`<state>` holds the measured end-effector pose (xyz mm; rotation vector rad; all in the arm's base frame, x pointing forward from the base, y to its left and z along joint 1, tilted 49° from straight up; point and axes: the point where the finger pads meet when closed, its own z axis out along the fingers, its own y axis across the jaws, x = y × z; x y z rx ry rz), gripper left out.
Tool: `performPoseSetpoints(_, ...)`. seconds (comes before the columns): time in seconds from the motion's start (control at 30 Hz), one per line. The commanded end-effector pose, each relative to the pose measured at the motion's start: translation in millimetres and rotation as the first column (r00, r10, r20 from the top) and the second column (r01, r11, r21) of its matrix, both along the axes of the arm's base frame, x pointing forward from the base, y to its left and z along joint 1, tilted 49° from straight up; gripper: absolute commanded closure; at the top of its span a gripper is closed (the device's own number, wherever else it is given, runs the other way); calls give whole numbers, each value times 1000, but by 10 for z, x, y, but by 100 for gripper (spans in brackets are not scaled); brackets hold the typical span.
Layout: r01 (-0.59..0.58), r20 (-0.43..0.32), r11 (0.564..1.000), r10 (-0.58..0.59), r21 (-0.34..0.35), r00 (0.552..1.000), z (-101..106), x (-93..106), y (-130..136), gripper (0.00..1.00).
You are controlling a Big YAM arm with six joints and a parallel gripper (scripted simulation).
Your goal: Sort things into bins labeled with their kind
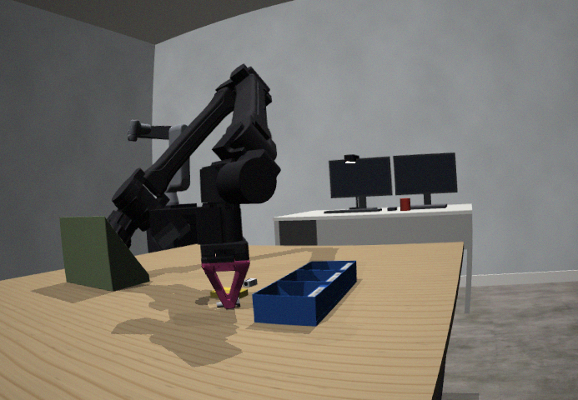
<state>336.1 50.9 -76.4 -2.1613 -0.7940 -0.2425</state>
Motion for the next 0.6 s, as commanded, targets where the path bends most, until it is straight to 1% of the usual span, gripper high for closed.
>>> performPoseSetpoints(0.0,27,-3,1000,-27,-4,1000,-52,8,-75,71)
performPoseSetpoints(0.1,27,2,1000,-27,-5,1000,-48,30,-81,71)
performPoseSetpoints(0.13,10,22,1000,-10,-7,1000,15,92,-55,100)
performPoseSetpoints(0.5,10,22,1000,-10,-7,1000,12,91,-56,100)
performPoseSetpoints(0.53,28,8,1000,-28,-6,1000,-47,59,-95,100)
performPoseSetpoints(0.57,28,9,1000,-28,-6,1000,-47,60,-96,100)
